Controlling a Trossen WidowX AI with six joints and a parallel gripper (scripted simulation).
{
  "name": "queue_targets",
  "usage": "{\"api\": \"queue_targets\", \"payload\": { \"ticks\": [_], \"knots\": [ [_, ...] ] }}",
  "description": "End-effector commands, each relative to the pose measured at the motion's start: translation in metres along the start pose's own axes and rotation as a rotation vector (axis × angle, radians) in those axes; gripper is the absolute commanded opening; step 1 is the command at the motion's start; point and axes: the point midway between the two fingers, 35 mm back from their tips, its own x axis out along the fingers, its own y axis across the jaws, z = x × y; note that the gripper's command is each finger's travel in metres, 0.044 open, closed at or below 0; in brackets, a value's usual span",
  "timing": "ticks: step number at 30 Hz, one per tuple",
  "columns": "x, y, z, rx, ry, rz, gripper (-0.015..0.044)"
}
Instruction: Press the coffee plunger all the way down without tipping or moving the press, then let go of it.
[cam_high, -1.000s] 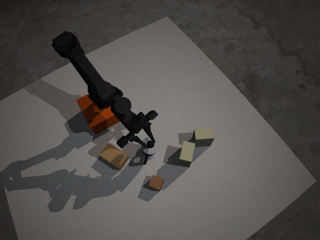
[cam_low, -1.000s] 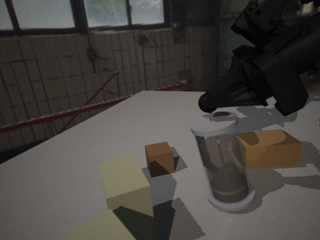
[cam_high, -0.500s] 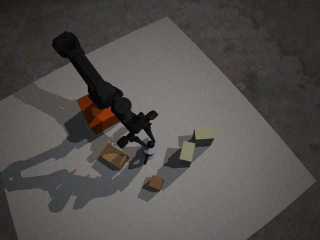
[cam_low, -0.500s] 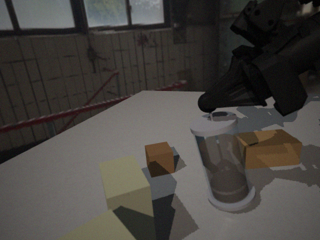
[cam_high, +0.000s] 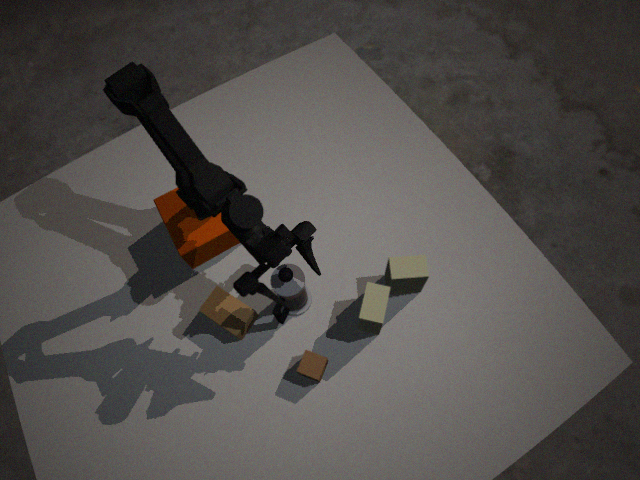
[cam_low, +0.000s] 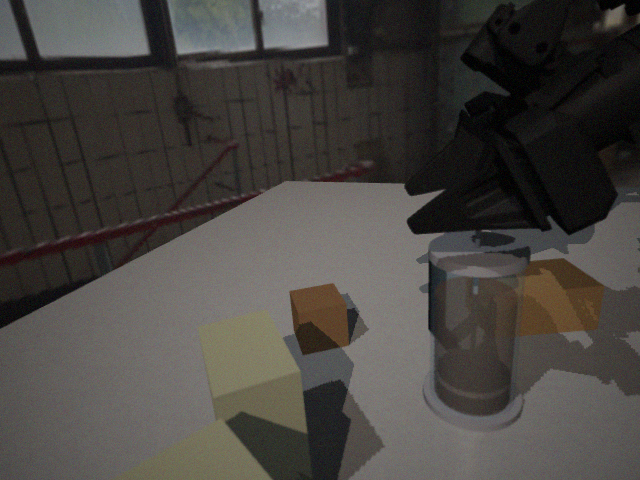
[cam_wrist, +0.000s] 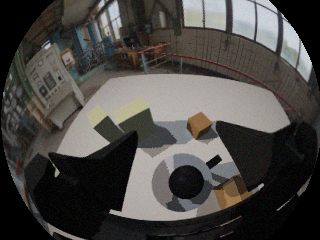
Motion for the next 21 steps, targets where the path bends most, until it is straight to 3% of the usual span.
{"api": "queue_targets", "payload": {
  "ticks": [1, 10, 21],
  "knots": [
    [-0.006, 0.000, 0.007, 0.001, -0.001, 0.000, 0.0440],
    [-0.075, -0.001, 0.047, 0.006, 0.015, 0.000, 0.0440],
    [-0.076, -0.001, 0.045, 0.006, 0.015, 0.000, 0.0440]
  ]
}}
